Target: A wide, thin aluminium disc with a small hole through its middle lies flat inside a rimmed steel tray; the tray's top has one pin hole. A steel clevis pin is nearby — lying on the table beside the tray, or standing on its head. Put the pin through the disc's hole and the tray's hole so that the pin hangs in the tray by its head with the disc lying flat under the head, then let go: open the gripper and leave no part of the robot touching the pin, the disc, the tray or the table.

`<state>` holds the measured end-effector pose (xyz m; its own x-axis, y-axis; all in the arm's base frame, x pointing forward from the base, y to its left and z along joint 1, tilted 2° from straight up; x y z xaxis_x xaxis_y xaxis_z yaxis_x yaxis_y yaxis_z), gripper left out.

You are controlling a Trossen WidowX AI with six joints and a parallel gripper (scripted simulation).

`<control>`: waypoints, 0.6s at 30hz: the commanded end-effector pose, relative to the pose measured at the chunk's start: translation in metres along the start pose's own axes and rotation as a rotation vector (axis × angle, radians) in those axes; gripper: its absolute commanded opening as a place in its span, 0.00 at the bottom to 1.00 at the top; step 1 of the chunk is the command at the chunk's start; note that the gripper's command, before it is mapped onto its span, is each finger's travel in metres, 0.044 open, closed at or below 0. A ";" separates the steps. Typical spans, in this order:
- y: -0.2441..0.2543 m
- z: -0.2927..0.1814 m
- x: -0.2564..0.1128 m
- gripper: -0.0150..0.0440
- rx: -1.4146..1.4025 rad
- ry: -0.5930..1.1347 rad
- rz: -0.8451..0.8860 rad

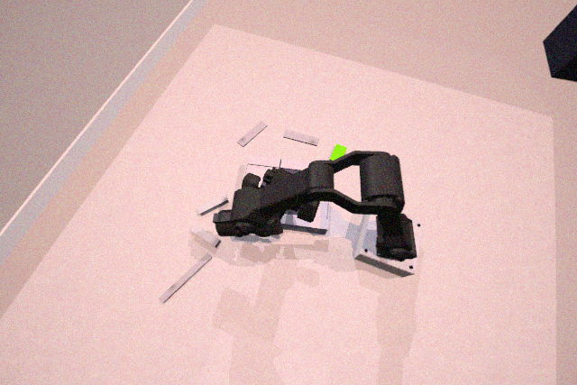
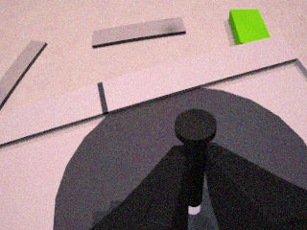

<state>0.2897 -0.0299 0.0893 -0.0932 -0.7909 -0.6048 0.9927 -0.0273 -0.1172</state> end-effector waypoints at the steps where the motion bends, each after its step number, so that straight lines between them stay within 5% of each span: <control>1: 0.003 -0.006 0.000 0.25 0.004 -0.074 -0.010; 18: 0.003 -0.023 -0.001 0.25 0.005 -0.230 -0.038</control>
<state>0.2913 -0.0192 0.0724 -0.1146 -0.9055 -0.4087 0.9886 -0.0637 -0.1361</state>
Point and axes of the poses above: the point midway between the two fingers, 35 mm back from their tips, its own x axis out along the fingers, its own y axis across the jaws, z = x × y, the point moved 5 cm from there along -x, back along the fingers, and after that the axes turned 11 degrees about -x, right-handed, at the moved point
